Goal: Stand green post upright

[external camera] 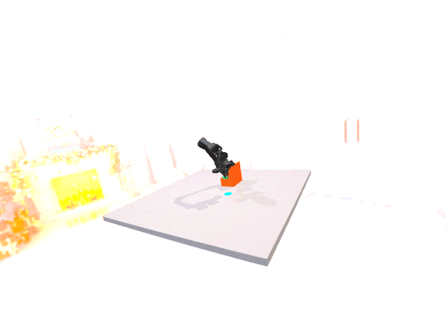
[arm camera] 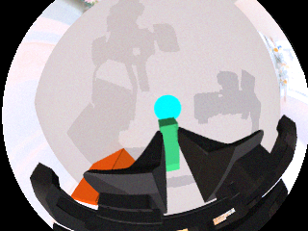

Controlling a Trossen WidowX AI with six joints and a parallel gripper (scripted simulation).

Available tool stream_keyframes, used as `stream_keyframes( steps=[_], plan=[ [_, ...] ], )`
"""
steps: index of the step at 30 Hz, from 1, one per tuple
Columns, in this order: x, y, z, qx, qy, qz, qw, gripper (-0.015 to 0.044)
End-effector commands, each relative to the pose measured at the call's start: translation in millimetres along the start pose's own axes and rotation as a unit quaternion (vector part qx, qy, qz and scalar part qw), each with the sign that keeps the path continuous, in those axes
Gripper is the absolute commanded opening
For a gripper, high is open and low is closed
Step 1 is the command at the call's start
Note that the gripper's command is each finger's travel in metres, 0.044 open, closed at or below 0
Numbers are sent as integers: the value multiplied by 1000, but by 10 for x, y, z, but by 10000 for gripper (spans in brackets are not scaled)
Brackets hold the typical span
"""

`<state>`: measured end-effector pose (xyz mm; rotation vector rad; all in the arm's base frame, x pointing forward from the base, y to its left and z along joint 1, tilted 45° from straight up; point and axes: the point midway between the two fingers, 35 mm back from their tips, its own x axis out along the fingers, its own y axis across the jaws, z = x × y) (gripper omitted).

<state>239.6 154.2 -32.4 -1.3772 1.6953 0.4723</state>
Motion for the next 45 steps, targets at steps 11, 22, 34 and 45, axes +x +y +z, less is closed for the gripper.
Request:
stream_keyframes(
  steps=[11,22,34,45],
  plan=[
    [79,19,-1,2,-39,33,999,22],
    [133,29,3,4,-73,56,996,22],
    [180,37,9,6,-111,77,991,22],
    [215,41,15,8,-148,94,985,22]
  ],
)
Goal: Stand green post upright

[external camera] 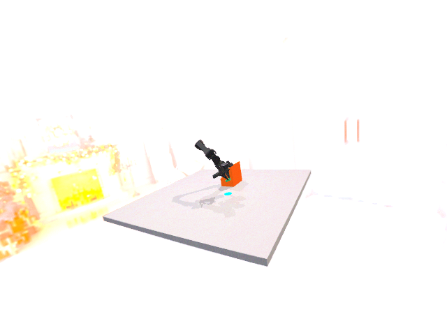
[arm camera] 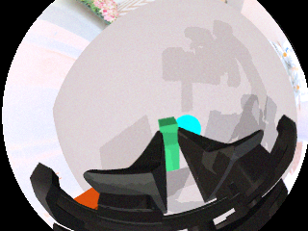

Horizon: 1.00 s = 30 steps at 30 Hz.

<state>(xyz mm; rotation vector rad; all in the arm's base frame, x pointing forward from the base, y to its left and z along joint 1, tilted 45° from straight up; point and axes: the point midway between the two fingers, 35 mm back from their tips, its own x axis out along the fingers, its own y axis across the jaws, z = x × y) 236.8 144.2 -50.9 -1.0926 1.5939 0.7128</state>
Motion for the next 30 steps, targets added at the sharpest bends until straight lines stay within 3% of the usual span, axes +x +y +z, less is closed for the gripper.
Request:
stream_keyframes(
  steps=[1,30],
  plan=[
    [9,3,-3,-3,-13,6,1000,22],
    [53,-13,-8,-8,-116,35,993,22]
  ],
)
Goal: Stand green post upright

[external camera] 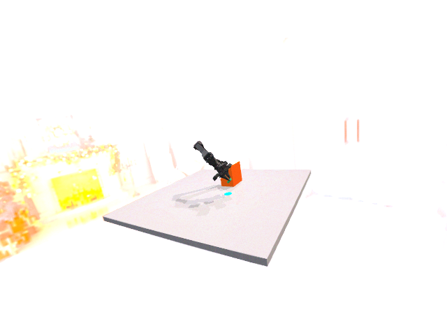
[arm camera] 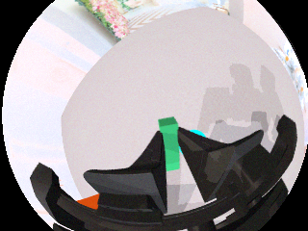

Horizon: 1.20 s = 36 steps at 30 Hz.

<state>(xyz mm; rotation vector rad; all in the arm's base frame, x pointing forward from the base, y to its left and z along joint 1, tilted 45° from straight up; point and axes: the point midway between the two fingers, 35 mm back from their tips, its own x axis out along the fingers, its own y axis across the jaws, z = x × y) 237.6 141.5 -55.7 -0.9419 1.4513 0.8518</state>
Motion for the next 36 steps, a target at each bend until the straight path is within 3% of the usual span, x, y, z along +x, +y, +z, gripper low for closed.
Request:
stream_keyframes(
  steps=[1,36],
  plan=[
    [0,2,-2,-4,-14,3,1000,22],
    [-38,-27,-19,-25,-142,9,989,22]
  ],
)
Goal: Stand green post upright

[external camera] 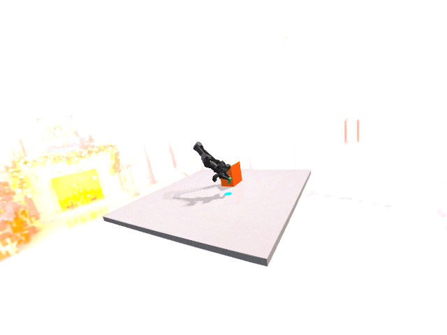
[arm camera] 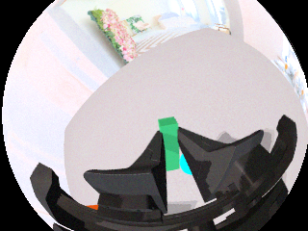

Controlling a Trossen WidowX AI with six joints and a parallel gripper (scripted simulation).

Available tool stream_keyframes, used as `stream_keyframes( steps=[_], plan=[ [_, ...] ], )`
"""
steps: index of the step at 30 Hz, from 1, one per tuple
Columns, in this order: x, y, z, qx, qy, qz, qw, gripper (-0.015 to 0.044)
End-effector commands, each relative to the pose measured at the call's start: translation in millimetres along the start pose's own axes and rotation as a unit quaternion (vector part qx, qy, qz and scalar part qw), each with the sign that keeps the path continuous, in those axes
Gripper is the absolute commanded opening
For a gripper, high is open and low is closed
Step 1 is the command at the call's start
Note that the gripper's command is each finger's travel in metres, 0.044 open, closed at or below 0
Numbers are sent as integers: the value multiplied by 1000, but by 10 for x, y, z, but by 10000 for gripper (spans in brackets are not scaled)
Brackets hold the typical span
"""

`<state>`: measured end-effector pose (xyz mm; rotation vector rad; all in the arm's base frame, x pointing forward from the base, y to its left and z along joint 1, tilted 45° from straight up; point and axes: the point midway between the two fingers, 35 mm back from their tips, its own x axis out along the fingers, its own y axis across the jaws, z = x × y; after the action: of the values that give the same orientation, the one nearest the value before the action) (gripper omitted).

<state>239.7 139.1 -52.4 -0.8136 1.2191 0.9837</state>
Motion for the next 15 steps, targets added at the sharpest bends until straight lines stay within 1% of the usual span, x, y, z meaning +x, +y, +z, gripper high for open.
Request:
stream_keyframes(
  steps=[1,15],
  plan=[
    [-10,2,-1,-6,-14,0,1000,22],
    [-53,-6,-3,-20,-65,-6,998,22]
  ],
)
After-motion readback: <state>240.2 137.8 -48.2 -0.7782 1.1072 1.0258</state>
